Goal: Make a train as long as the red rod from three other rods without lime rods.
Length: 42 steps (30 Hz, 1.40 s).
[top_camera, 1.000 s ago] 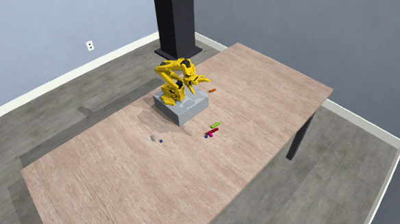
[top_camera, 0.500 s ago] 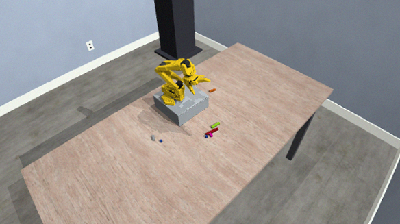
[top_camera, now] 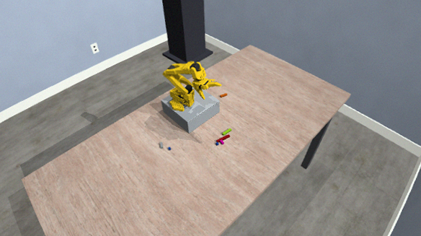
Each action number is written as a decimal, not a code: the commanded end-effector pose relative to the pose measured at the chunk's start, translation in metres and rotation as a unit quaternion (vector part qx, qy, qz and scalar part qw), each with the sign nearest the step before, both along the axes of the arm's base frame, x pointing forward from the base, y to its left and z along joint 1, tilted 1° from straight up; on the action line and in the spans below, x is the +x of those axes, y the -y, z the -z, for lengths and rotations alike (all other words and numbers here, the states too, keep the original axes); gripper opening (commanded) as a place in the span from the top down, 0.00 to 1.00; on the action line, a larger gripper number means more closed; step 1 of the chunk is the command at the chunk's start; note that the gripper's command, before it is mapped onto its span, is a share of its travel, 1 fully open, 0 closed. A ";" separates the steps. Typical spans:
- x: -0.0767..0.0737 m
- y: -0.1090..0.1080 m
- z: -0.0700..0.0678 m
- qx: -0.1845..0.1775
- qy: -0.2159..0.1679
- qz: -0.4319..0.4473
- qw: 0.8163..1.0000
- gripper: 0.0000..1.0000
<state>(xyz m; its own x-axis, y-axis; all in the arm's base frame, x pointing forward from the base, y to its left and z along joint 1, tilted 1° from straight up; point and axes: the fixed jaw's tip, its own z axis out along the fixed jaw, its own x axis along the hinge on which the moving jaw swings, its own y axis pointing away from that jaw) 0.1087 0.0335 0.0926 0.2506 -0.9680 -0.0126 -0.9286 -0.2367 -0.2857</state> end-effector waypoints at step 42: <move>-0.038 -0.056 0.002 -0.001 -0.004 -0.294 0.956 0.00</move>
<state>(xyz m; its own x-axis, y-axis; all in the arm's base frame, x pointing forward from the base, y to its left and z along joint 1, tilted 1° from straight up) 0.0826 0.0782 0.0925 0.6603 -0.7509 -0.0100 -0.7215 -0.6307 -0.2857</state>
